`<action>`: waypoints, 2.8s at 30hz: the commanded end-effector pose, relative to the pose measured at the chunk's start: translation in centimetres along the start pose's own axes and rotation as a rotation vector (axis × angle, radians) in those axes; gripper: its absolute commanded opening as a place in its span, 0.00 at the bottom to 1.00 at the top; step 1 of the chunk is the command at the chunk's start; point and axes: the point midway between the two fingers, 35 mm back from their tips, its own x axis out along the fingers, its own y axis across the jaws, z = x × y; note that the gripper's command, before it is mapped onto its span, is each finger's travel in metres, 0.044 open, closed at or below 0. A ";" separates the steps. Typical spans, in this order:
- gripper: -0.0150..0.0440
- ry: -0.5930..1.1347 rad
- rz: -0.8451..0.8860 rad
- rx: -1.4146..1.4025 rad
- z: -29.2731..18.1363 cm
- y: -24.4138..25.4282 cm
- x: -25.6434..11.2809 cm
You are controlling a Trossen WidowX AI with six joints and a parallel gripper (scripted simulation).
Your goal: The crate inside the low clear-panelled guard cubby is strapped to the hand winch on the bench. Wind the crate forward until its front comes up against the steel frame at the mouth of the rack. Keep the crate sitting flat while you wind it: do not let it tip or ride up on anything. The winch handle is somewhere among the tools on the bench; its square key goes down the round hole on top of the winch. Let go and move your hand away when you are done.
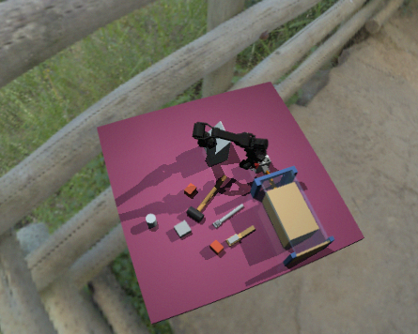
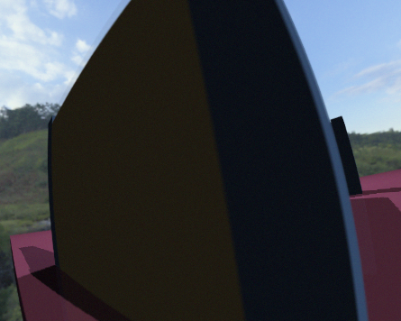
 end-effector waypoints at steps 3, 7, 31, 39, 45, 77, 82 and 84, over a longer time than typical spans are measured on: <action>0.25 -0.001 0.001 0.013 1.0 0.1 0.7; 0.25 -0.001 0.001 0.013 1.4 0.2 0.9; 0.25 -0.003 0.002 0.014 3.9 1.2 2.0; 0.25 -0.004 0.002 0.015 4.6 1.7 2.3; 0.25 -0.004 0.002 0.015 5.2 2.2 2.5; 0.25 -0.007 0.004 0.017 7.5 5.1 3.5; 0.25 -0.007 0.004 0.017 7.7 5.7 3.6; 0.25 -0.007 0.004 0.017 7.8 5.9 3.6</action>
